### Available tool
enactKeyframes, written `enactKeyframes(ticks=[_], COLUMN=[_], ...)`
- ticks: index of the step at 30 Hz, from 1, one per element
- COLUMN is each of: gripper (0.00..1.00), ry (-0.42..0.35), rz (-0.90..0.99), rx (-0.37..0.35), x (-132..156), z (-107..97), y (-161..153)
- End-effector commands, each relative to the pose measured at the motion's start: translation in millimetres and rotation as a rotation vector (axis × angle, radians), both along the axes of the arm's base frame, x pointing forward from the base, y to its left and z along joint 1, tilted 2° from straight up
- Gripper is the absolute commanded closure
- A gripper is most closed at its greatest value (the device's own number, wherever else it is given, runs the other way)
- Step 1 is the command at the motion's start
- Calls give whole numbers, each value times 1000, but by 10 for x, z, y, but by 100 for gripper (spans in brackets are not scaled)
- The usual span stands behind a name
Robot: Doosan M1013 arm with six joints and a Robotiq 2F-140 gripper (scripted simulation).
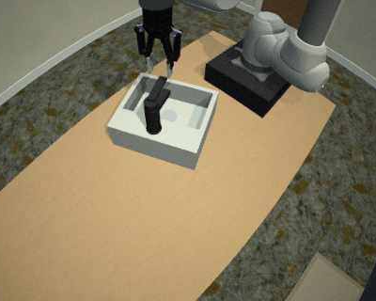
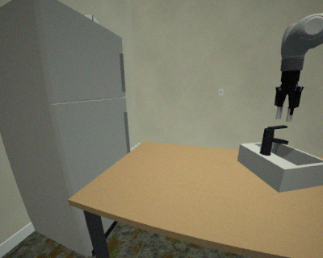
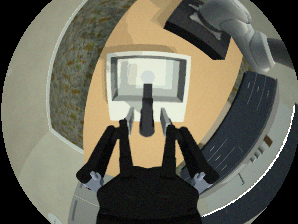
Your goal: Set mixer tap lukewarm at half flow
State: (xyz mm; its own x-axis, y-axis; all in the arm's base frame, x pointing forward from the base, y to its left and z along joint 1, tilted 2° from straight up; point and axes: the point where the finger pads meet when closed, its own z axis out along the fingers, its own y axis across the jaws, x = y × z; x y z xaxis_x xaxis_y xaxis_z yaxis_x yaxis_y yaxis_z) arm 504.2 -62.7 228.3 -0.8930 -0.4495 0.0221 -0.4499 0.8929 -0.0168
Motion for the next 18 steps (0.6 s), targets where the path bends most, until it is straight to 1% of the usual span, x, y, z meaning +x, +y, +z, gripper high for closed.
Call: enactKeyframes(ticks=[1, 10, 18], gripper=[63, 63, 63], ry=[0, 0, 0], rz=[0, 0, 0], rx=[0, 0, 0], x=[-1, -2, -2], z=[-35, -144, -180], y=[0, -2, -2])
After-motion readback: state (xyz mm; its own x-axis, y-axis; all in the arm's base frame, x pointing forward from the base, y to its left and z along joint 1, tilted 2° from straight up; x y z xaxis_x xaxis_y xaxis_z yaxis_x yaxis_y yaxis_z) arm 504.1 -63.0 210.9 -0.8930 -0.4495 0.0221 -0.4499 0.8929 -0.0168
